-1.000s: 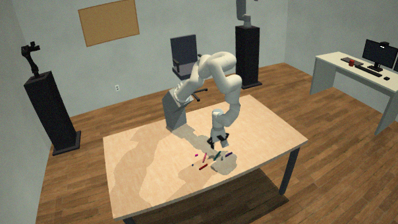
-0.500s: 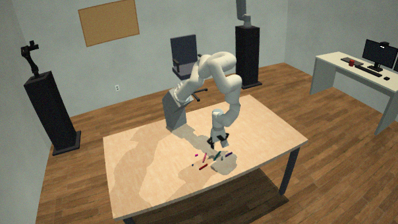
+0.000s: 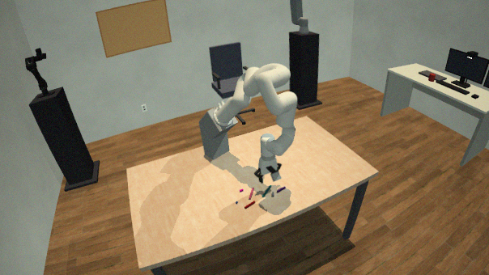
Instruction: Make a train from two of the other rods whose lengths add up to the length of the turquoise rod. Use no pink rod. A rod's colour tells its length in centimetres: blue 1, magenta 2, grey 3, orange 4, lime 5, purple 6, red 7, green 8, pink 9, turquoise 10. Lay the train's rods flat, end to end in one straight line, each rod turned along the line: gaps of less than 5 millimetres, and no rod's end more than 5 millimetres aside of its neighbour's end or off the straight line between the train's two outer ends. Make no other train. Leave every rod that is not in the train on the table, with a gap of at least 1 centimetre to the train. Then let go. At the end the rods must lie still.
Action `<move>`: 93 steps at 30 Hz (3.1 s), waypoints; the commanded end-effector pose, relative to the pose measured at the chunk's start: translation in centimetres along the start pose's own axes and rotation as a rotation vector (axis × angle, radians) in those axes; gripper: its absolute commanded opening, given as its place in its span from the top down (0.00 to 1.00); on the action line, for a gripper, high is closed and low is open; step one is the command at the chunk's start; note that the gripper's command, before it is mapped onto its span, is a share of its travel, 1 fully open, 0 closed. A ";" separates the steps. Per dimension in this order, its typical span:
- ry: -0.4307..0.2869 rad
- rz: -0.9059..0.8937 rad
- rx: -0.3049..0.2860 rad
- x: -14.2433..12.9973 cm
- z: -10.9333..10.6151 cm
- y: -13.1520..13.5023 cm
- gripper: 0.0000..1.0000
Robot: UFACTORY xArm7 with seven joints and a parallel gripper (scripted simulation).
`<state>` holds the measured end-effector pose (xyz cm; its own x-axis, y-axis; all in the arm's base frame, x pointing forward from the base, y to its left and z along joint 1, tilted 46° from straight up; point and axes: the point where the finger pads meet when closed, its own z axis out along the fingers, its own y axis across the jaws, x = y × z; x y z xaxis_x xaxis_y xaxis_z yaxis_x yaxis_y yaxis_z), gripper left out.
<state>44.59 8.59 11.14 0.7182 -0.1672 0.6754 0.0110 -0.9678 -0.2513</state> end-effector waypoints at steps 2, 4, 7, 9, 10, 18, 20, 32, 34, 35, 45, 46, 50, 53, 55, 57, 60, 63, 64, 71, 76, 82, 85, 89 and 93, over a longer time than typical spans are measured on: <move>0.000 0.001 0.000 0.0 0.0 0.0 0.00; 0.000 0.001 0.000 0.0 0.0 0.0 0.00; 0.000 0.001 0.000 0.0 0.0 0.0 0.00; 0.000 0.001 0.000 0.0 0.0 0.0 0.00; 0.000 0.001 0.000 0.0 0.0 0.0 0.00; 0.012 -0.001 -0.004 1.0 0.2 2.0 0.00; 0.021 -0.002 -0.007 1.9 0.3 4.3 0.00; 0.002 0.000 -0.001 3.9 0.1 11.8 0.00; 0.001 0.000 0.000 3.9 0.0 11.9 0.00; 0.001 0.000 0.000 3.9 0.0 11.9 0.00; 0.001 0.000 0.000 3.9 0.0 11.9 0.00; 0.001 0.000 0.000 3.9 0.0 11.9 0.00; 0.001 0.000 0.000 3.9 0.0 11.9 0.00; 0.001 0.000 0.000 3.9 0.0 11.9 0.00; 0.001 0.000 0.000 3.9 0.0 11.9 0.00; 0.001 0.000 0.000 3.9 0.0 11.9 0.00; 0.001 0.000 0.000 3.9 0.0 11.9 0.00; 0.001 0.000 0.000 3.9 0.0 11.9 0.00; 0.001 0.000 0.000 3.9 0.0 11.9 0.00; 0.001 0.000 0.000 3.9 0.0 11.9 0.00; 0.001 0.000 0.000 3.9 0.0 11.9 0.00; 0.001 0.000 0.000 3.9 0.0 11.9 0.00; 0.001 0.000 0.000 3.9 0.0 11.9 0.00; 0.001 0.000 0.000 3.9 0.0 11.9 0.00; 0.001 0.000 0.000 3.9 0.0 11.9 0.00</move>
<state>47.56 -3.52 10.73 0.7183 -0.1667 0.6755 0.0116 -0.9679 -0.2512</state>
